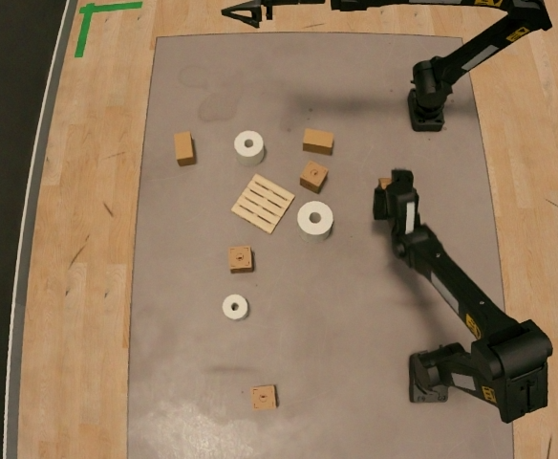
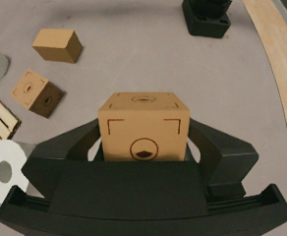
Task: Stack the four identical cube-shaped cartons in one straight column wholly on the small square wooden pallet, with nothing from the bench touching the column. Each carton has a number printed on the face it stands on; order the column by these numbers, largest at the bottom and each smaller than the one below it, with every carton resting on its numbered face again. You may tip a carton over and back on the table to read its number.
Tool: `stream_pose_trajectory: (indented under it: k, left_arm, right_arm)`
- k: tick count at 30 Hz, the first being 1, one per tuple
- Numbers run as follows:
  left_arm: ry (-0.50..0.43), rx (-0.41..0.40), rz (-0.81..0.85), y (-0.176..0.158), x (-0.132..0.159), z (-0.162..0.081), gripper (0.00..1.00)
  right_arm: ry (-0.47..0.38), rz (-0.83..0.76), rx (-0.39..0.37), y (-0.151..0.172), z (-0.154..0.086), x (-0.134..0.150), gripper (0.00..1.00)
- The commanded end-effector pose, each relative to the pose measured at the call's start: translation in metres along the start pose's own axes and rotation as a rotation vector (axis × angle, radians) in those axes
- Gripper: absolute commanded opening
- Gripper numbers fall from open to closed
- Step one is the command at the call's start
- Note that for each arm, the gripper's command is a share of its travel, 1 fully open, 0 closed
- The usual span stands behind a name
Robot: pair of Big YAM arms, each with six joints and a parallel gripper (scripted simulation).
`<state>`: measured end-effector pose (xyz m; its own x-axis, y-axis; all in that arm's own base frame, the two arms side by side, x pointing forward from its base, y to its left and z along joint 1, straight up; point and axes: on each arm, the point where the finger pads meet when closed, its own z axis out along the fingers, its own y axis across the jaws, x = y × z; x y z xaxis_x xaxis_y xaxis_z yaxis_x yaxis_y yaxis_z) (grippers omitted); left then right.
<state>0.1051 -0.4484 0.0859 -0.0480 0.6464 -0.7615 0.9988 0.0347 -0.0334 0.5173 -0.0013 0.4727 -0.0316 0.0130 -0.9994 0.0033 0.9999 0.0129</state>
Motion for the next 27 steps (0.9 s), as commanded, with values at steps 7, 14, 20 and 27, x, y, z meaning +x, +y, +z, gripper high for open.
stream_pose_trajectory:
  k: [7,14,20,27]
  left_arm:
    - [0.391,-0.015,-0.02,-0.005,-0.008,0.006,0.5]
    - [0.58,-0.046,-0.04,-0.004,-0.01,0.005,0.5]
    - [0.614,-0.055,-0.04,-0.001,-0.011,0.005,0.5]
    - [0.593,-0.066,-0.076,-0.025,0.004,0.024,0.5]
  right_arm:
    - [-0.073,-0.013,-0.005,0.002,-0.001,-0.045,1.0]
    - [-0.073,-0.013,-0.005,0.002,-0.001,-0.045,1.0]
    - [-0.042,-0.013,-0.003,0.001,0.0,-0.026,1.0]
    - [-0.042,-0.013,-0.003,0.001,0.0,-0.026,1.0]
